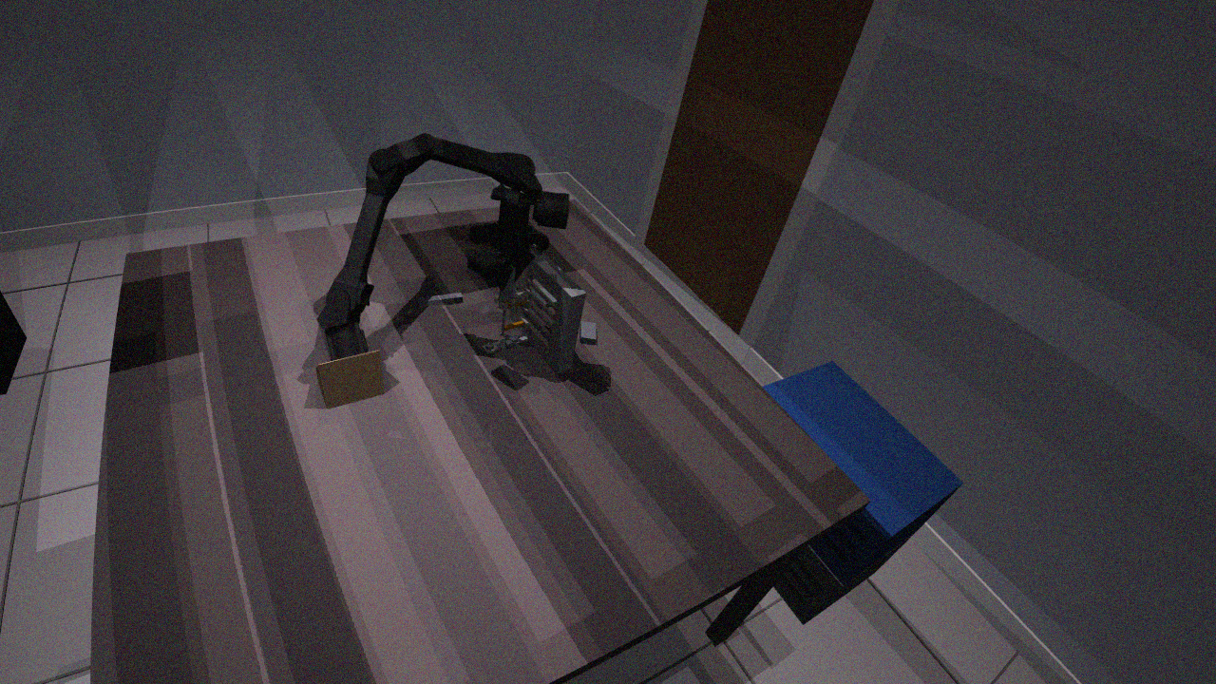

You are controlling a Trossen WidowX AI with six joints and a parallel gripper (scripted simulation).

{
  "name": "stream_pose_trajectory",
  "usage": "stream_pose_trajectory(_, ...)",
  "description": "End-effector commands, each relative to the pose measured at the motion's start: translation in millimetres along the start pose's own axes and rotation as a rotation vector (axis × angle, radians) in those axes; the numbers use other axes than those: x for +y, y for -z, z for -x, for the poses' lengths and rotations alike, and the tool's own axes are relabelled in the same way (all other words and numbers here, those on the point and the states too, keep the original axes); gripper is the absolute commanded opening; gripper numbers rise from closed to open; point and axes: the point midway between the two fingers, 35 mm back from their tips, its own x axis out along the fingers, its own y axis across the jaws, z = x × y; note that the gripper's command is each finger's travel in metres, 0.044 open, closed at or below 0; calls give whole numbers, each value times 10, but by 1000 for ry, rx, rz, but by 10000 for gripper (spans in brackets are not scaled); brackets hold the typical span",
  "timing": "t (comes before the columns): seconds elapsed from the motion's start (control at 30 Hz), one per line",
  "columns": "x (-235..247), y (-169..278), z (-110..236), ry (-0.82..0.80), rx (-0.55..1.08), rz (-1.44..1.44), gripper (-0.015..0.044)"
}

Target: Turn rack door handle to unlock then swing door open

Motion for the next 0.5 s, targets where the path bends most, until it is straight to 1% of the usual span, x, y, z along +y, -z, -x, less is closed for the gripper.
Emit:
stream_pose_trajectory(0.0,-12,8,-5,3,4,28,18)
stream_pose_trajectory(0.07,-12,8,-5,3,4,28,18)
stream_pose_trajectory(0.4,-12,8,-5,3,4,28,281)
stream_pose_trajectory(0.47,-12,9,-5,3,4,20,290)
